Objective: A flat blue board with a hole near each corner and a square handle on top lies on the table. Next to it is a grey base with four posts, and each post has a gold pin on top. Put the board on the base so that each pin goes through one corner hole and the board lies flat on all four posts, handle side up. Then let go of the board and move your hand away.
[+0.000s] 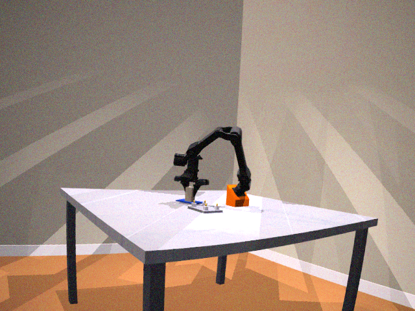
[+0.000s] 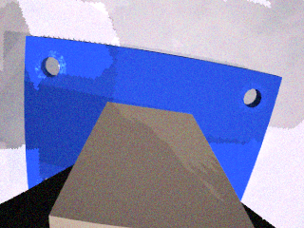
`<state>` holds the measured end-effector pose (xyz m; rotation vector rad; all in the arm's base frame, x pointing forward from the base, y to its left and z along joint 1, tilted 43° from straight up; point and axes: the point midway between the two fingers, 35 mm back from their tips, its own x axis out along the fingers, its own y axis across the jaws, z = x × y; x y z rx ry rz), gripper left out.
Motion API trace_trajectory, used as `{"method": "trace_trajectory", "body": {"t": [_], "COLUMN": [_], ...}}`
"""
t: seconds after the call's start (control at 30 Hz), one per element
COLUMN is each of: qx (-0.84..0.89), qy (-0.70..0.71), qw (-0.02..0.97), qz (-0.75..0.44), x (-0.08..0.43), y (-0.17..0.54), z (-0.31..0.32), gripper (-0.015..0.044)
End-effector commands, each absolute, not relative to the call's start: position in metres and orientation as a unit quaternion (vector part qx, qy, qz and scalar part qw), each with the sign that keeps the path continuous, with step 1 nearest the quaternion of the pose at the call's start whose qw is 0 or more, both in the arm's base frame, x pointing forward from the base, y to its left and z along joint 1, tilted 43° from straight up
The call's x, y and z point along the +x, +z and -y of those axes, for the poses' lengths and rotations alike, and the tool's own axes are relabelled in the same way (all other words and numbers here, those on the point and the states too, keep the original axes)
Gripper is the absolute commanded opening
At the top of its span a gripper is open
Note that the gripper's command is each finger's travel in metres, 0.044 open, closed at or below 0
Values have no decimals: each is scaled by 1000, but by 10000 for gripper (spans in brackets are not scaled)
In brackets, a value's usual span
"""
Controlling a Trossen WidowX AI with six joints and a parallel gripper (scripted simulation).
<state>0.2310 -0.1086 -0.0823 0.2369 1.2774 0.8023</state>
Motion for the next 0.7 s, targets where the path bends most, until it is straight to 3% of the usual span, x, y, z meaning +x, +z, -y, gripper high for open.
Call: {"method": "trace_trajectory", "body": {"t": [0.0,0.67], "qx": [102,106], "qy": [361,372], "qw": [724,720], "qz": [-579,-577], "x": [233,229], "y": [-77,-38], "z": [117,147], "gripper": [0,0]}}
